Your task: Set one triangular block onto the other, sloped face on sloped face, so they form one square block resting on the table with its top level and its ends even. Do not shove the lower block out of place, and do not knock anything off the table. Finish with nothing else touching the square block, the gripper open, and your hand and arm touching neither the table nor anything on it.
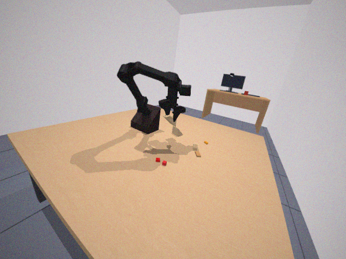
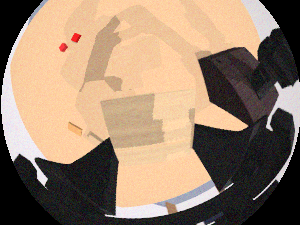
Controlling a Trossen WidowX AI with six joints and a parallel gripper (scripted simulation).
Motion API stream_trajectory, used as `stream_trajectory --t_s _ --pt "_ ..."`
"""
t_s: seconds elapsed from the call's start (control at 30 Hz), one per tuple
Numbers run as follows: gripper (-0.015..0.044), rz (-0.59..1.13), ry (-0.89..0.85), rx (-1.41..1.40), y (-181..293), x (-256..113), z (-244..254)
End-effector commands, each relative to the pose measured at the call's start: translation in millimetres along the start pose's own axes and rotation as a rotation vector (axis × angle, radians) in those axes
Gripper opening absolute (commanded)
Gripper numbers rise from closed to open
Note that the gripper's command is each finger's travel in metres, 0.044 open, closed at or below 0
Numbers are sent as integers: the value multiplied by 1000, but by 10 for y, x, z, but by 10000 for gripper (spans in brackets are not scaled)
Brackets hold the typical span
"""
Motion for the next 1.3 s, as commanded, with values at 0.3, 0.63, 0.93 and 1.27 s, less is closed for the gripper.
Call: stream_trajectory --t_s 0.3,0.63,0.93,1.27 --pt "0 2 7 9 580 -77 9" --pt "0 -7 8 15 1040 -100 -83" --pt "0 -22 6 22 1452 -90 -234" --pt "0 -43 -1 33 1892 -39 -474"
Point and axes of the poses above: the point midway between the two fingers, 35 mm back from their tips, its own x axis out along the fingers, its own z axis across the jaws, y = z × x, the point moved 6 cm from there along -x, back along the fingers, and after that the axes turned 1 degree about x, right-handed, at the moved point
